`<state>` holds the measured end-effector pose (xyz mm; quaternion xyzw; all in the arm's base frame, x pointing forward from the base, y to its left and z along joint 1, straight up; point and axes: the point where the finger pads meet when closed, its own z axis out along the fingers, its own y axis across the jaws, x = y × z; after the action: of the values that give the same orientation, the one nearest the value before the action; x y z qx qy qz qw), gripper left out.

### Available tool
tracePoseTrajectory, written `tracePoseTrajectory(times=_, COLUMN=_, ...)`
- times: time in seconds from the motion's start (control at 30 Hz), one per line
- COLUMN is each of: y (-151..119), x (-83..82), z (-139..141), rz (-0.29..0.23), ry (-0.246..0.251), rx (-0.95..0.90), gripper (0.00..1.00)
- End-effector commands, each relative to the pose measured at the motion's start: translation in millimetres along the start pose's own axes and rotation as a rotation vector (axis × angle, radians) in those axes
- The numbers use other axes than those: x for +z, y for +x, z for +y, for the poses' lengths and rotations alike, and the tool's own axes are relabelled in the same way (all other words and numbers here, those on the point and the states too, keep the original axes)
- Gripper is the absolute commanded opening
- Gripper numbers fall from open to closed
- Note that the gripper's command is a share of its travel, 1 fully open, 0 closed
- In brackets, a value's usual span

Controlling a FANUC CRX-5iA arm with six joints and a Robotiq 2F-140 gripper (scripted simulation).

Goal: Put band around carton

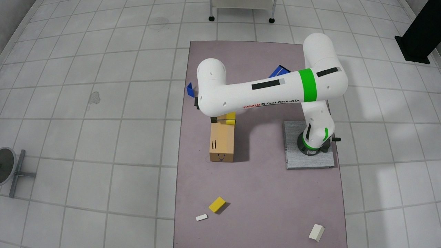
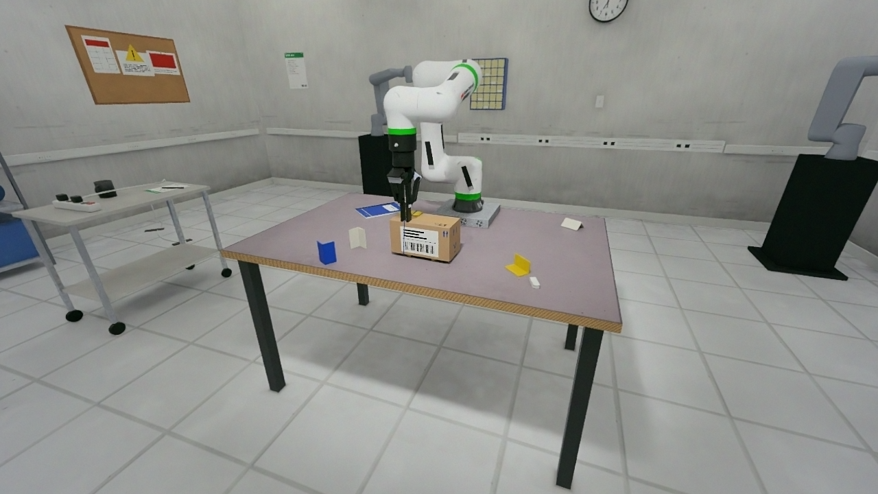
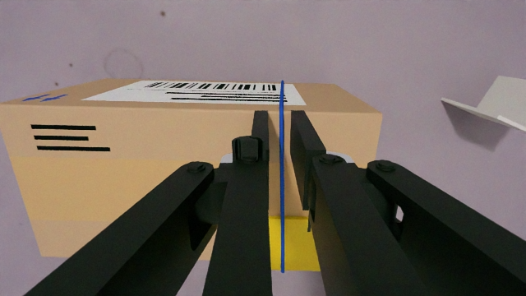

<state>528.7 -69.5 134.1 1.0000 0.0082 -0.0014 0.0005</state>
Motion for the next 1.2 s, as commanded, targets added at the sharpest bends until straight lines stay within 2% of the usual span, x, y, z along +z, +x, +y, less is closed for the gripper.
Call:
tracePoseTrajectory(times=0.0, y=0.5, x=-0.7, z=0.2, rz=0.002, ry=0.0, rx=0.0, gripper=0.18)
tracePoseTrajectory(times=0.87, y=0.5, x=-0.1, z=0.2, rz=0.002, ry=0.0, rx=0.0, gripper=0.18)
tracePoseTrajectory(times=0.9, y=0.5, x=-0.1, z=0.2, rz=0.002, ry=0.0, rx=0.0, gripper=0.1)
tracePoseTrajectory(times=1.17, y=0.5, x=-0.1, z=0.2, rz=0.002, ry=0.0, rx=0.0, gripper=0.1)
